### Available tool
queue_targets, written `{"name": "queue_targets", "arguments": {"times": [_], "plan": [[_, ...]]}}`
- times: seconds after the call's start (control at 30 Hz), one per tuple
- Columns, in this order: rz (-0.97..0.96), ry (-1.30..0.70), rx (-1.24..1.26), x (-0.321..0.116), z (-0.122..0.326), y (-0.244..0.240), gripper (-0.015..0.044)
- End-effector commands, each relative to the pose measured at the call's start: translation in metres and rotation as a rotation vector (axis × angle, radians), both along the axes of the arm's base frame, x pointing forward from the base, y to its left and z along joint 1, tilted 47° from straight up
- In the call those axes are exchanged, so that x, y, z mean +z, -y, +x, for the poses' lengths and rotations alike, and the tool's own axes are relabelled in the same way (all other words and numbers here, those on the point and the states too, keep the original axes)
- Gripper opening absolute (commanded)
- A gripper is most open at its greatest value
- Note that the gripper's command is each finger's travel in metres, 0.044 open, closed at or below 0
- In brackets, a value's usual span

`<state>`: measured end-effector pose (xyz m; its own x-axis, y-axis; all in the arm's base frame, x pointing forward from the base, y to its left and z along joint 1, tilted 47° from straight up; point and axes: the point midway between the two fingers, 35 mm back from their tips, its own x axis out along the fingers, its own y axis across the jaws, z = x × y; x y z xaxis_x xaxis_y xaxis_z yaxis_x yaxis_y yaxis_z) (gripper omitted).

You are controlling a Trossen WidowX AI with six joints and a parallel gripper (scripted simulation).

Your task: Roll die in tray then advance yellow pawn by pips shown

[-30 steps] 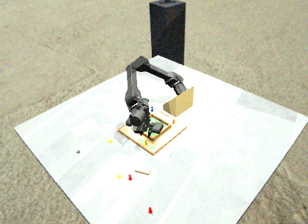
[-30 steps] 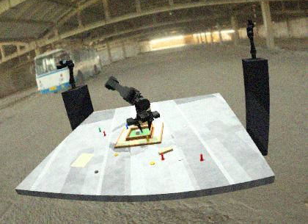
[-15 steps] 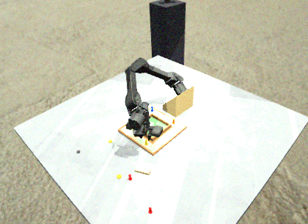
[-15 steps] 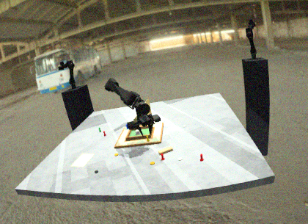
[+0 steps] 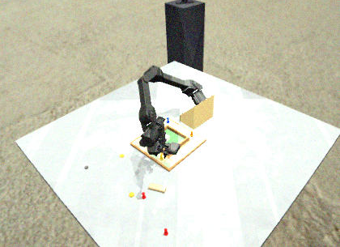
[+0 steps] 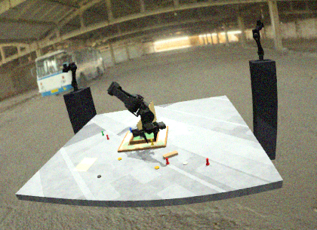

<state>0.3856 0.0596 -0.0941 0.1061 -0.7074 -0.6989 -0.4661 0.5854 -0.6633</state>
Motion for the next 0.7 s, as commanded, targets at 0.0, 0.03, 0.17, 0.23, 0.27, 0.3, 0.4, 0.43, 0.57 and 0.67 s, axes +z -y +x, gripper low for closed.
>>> {"name": "queue_targets", "arguments": {"times": [0.0, 0.03, 0.17, 0.23, 0.27, 0.3, 0.4, 0.43, 0.57, 0.67], "plan": [[-0.01, -0.013, 0.003, -0.005, -0.003, 0.004, 0.0174], [-0.01, -0.013, 0.003, -0.005, -0.003, 0.004, 0.0147], [-0.01, -0.013, 0.003, -0.005, -0.003, 0.004, 0.0062], [-0.01, -0.013, 0.003, -0.005, -0.003, 0.004, 0.0049], [-0.01, -0.013, 0.003, -0.005, -0.003, 0.004, 0.0042], [-0.01, -0.013, 0.003, -0.005, -0.003, 0.004, 0.0035], [-0.01, -0.013, 0.003, -0.005, -0.003, 0.004, 0.0015], [-0.01, -0.013, 0.003, -0.005, -0.003, 0.004, 0.0009], [-0.009, -0.013, 0.004, -0.002, -0.003, 0.0, 0.0], [-0.006, -0.014, 0.005, 0.01, -0.002, -0.015, 0.0]]}}
